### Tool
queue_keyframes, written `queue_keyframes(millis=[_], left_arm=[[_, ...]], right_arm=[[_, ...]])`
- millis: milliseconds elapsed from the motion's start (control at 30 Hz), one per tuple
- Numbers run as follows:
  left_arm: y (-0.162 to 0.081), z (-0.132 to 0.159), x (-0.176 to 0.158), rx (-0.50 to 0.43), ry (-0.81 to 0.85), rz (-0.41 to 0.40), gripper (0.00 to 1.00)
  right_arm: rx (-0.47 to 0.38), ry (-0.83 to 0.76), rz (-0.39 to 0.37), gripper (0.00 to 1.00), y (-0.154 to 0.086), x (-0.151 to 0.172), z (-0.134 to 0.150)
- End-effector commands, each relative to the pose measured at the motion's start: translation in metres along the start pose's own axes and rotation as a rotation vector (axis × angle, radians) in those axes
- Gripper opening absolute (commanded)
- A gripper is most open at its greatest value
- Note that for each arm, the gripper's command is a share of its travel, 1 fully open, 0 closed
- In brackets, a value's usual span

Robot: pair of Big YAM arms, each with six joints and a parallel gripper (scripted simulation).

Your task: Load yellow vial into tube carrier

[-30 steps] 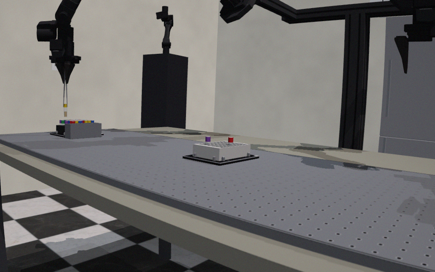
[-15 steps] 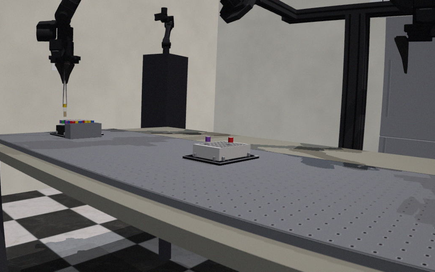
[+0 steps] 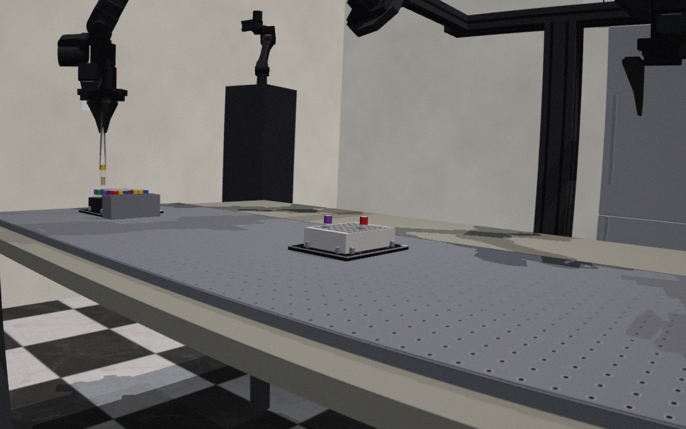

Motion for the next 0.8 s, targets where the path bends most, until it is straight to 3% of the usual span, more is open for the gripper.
queue_keyframes(millis=[0,700,767], left_arm=[[-0.007,-0.011,0.003,-0.051,0.012,-0.008,1.00],[-0.007,-0.011,0.003,-0.051,0.012,-0.008,1.00],[-0.007,-0.011,0.003,-0.051,0.012,-0.008,1.00]], right_arm=[[0.001,-0.017,0.035,0.09,-0.003,-0.014,0.003],[-0.008,-0.012,0.021,0.09,0.001,-0.011,-0.002],[-0.012,0.027,0.034,0.09,-0.008,-0.005,-0.018]])
Point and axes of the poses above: on each arm, the point where the finger pads meet when closed, its own y axis out along the fingers, its own x axis across the jaws, z = x × y, the point moved 9 cm from there along -y, back along the fingers, and after that the axes turned 8 degrees about -y, right-handed, at the moved point
